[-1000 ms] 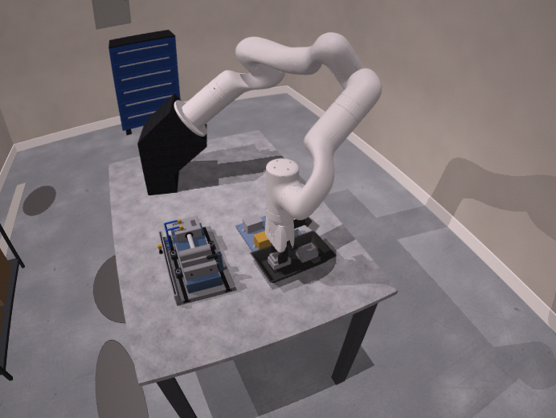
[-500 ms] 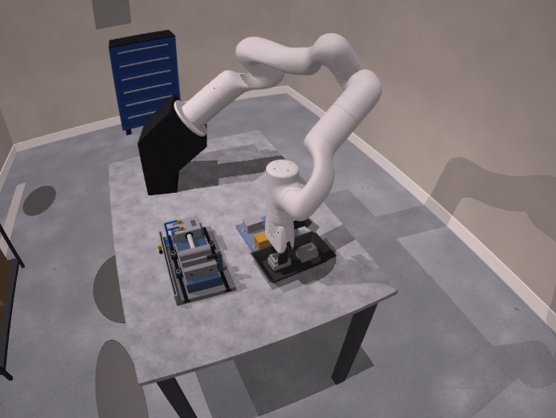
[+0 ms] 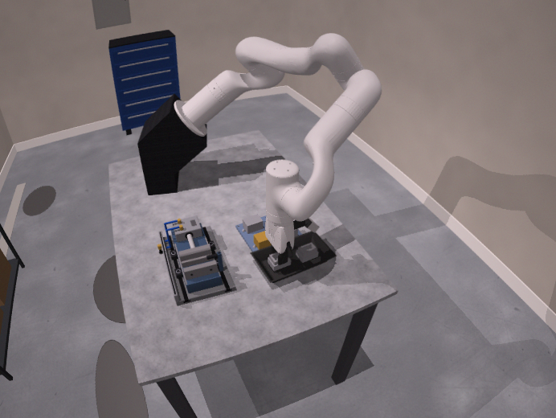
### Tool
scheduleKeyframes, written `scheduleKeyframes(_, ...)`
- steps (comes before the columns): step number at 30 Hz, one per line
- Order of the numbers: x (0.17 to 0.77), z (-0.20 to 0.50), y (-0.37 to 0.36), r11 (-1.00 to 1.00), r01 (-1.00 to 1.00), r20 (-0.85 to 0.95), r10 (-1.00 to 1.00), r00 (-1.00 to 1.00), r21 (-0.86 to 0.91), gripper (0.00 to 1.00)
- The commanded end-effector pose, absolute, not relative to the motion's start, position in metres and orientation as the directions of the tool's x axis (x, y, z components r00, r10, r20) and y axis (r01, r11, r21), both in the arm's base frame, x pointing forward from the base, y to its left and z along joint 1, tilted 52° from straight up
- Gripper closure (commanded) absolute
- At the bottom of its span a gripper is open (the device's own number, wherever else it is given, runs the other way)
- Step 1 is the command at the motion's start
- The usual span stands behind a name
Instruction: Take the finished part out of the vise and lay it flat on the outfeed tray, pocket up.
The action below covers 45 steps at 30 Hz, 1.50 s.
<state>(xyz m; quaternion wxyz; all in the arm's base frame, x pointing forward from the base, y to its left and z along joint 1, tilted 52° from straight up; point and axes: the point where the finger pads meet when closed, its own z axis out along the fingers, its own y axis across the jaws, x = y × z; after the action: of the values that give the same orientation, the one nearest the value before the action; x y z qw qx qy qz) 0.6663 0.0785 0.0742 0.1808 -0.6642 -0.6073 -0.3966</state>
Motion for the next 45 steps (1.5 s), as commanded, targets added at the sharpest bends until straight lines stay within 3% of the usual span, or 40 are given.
scheduleKeyframes(1, 0.667, 0.0745, 0.0782, -0.198, 0.95, 0.746, 0.664, -0.053, 0.243, 1.0)
scheduleKeyframes(45, 0.6708, 0.0666, 0.0871, -0.198, 0.95, 0.746, 0.664, -0.052, 0.243, 1.0)
